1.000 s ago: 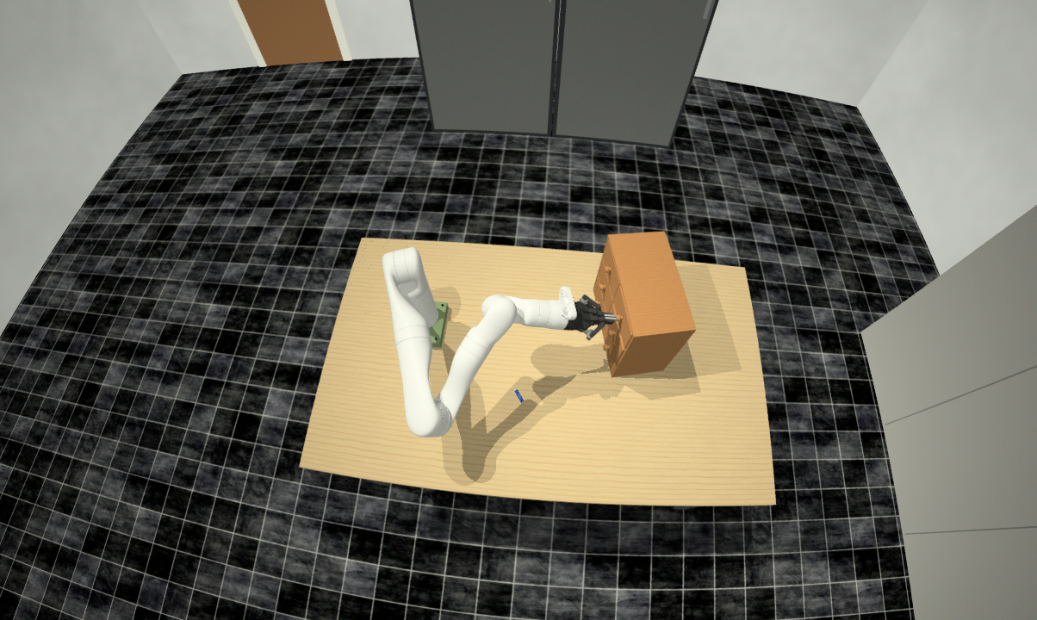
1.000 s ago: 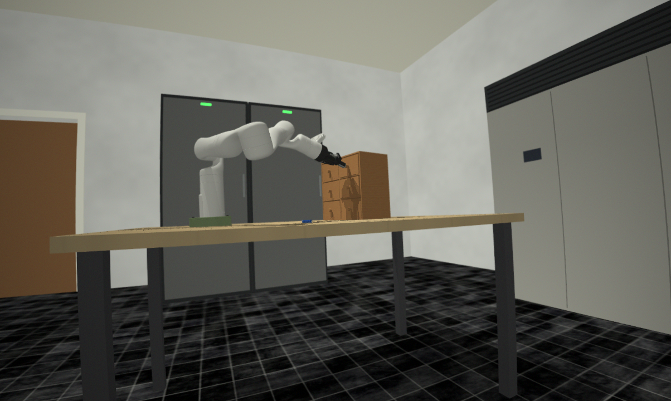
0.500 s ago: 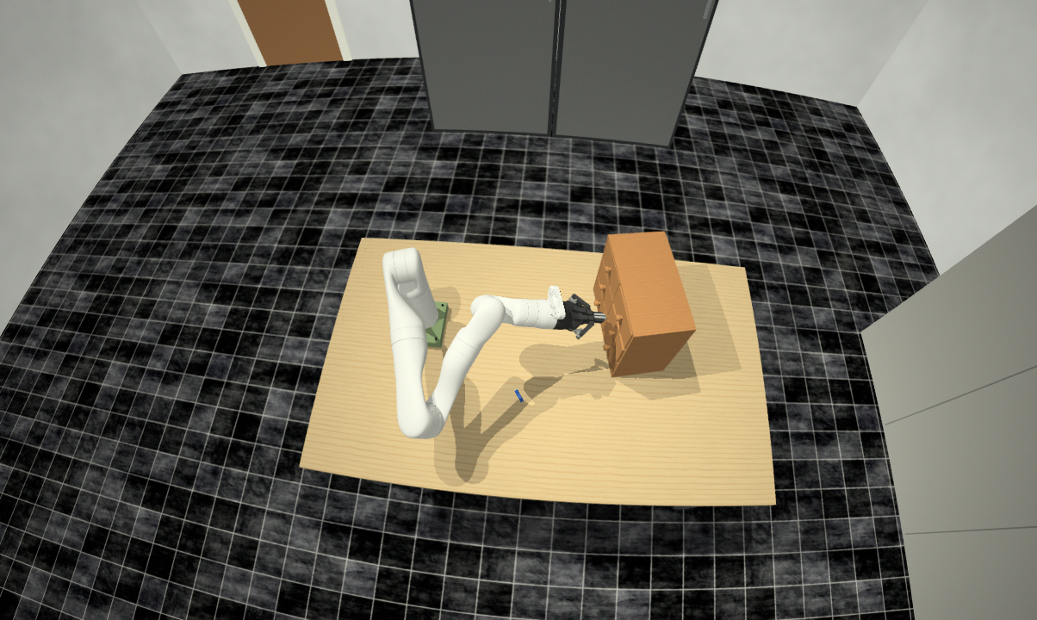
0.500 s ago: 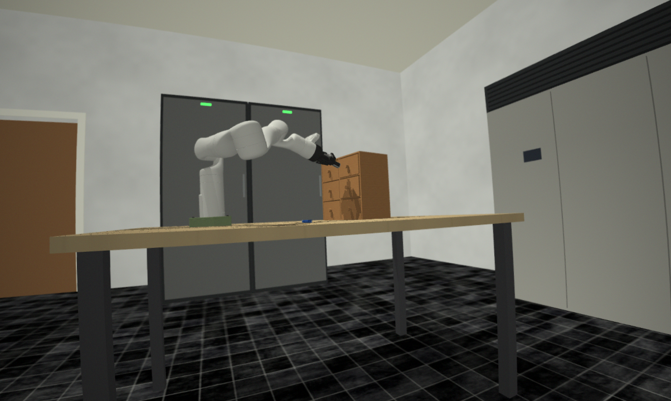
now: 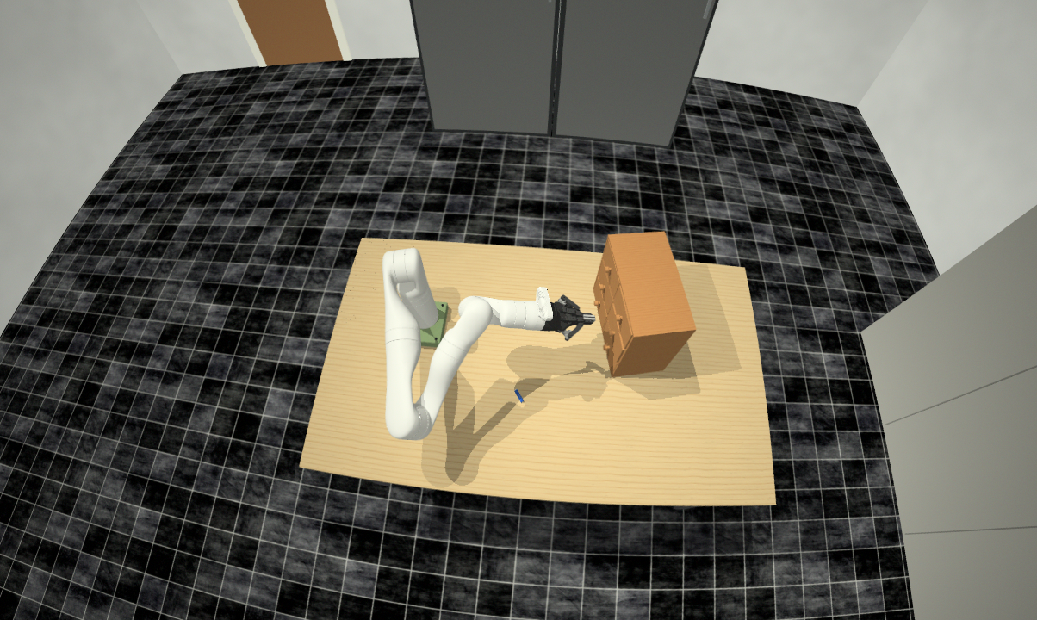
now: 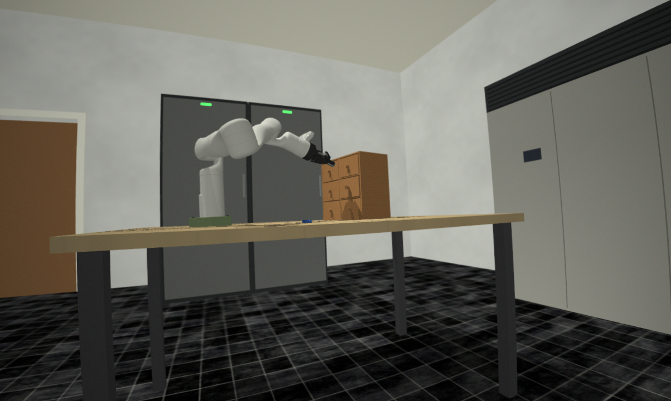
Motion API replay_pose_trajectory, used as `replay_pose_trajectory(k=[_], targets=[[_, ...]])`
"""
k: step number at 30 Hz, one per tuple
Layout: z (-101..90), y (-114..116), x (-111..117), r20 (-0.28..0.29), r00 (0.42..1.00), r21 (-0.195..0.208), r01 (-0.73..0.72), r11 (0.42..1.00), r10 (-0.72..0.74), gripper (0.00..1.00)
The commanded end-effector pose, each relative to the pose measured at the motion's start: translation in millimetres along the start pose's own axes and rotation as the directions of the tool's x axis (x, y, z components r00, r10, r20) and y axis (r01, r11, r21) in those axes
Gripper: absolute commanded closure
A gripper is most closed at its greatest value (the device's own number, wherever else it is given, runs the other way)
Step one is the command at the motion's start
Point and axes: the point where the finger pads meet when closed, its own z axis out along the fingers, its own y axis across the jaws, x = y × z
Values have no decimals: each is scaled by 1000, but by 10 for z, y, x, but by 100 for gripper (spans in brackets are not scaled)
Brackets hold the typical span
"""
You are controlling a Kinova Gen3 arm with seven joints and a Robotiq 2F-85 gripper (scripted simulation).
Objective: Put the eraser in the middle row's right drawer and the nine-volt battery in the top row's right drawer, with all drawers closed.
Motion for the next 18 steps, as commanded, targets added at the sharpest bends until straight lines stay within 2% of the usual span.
replay_pose_trajectory(k=[1,5,8,18], targets=[[-151,41,22,-5,1000,-10,6,1000,-6,100],[-357,38,27,-5,1000,-10,6,1000,-6,100],[-442,38,30,-5,1000,-10,6,1000,-6,100],[-460,37,30,-5,1000,-10,6,1000,-6,100]])
